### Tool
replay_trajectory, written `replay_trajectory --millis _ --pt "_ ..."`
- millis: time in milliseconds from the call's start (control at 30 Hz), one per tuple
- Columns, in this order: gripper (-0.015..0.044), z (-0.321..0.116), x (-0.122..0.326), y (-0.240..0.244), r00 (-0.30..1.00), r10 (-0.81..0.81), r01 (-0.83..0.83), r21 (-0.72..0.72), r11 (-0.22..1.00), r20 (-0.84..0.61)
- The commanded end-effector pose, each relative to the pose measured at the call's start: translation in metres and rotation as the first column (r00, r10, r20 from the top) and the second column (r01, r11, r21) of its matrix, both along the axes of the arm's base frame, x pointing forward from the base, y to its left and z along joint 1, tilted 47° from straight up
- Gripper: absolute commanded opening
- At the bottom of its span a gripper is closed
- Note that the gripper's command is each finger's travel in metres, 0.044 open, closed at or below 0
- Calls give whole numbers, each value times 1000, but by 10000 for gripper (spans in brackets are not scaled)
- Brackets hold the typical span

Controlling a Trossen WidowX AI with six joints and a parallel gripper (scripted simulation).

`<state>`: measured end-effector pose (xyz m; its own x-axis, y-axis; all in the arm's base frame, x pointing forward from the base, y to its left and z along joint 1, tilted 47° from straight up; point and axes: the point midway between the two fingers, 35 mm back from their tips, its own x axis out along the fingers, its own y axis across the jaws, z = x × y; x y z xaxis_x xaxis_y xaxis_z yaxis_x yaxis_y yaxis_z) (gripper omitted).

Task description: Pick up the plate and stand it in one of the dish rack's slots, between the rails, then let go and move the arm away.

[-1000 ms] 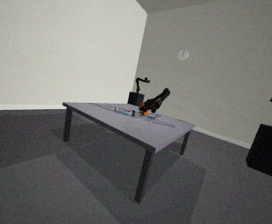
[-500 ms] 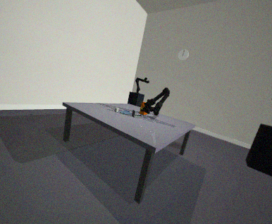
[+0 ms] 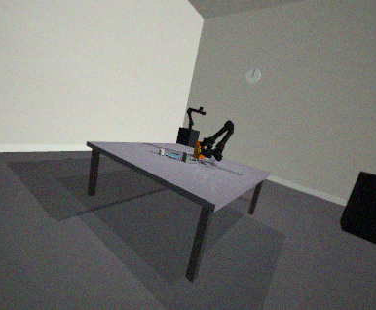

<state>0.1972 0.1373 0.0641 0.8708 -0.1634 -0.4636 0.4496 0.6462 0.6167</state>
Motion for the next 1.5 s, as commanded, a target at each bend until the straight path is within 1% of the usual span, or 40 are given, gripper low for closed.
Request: replay_trajectory --millis 0,233,733,1467 --pt "0 3 -1 0 1000 -1 0 11 1000 27" --pt "0 2 0 1 1000 -1 0 11 1000 26" --pt "0 -25 14 16 1000 1 -1 15 1000 24" --pt "0 -36 33 10 1000 2 -3 31 1000 29"
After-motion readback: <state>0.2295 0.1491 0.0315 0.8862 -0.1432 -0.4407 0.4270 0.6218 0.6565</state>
